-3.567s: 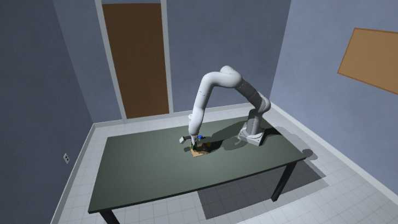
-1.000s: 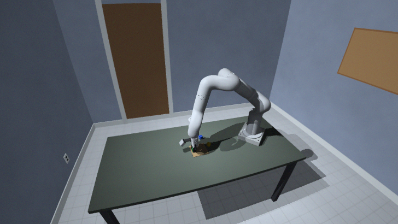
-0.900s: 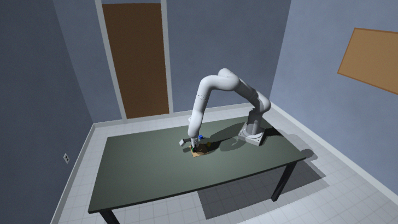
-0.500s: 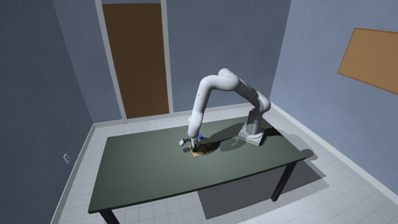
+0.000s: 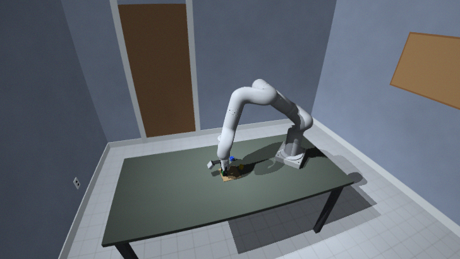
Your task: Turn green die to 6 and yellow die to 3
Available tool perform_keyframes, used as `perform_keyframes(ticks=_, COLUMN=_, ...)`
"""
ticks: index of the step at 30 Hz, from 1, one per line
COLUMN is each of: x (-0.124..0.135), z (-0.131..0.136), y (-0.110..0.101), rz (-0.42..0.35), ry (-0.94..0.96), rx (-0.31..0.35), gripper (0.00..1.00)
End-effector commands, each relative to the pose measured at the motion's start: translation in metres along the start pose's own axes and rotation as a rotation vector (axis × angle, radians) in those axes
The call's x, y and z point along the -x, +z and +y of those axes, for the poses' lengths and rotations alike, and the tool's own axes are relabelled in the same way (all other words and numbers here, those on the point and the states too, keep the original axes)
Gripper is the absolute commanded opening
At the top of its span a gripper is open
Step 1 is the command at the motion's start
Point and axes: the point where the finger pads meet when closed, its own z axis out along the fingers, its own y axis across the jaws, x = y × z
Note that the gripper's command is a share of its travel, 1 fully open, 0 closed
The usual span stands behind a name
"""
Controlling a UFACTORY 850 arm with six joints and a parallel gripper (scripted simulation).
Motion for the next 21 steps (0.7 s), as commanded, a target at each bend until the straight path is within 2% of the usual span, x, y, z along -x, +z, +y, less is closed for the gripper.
perform_keyframes(ticks=1, x=-0.0010, z=0.0000, y=-0.0008, rz=0.002, ry=0.000, rx=0.000, gripper=0.31)
perform_keyframes(ticks=6, x=-0.0010, z=0.0000, y=-0.0008, rz=0.002, ry=0.000, rx=0.000, gripper=0.35)
perform_keyframes(ticks=7, x=-0.0010, z=0.0000, y=-0.0008, rz=0.002, ry=0.000, rx=0.000, gripper=0.39)
perform_keyframes(ticks=9, x=-0.0010, z=0.0000, y=-0.0008, rz=0.002, ry=0.000, rx=0.000, gripper=0.39)
perform_keyframes(ticks=10, x=-0.0010, z=0.0000, y=-0.0008, rz=0.002, ry=0.000, rx=0.000, gripper=0.43)
perform_keyframes(ticks=12, x=-0.0010, z=0.0000, y=-0.0008, rz=0.002, ry=0.000, rx=0.000, gripper=0.43)
perform_keyframes(ticks=13, x=-0.0010, z=0.0000, y=-0.0008, rz=0.002, ry=0.000, rx=0.000, gripper=0.47)
perform_keyframes(ticks=21, x=-0.0010, z=0.0000, y=-0.0008, rz=0.002, ry=0.000, rx=0.000, gripper=0.47)
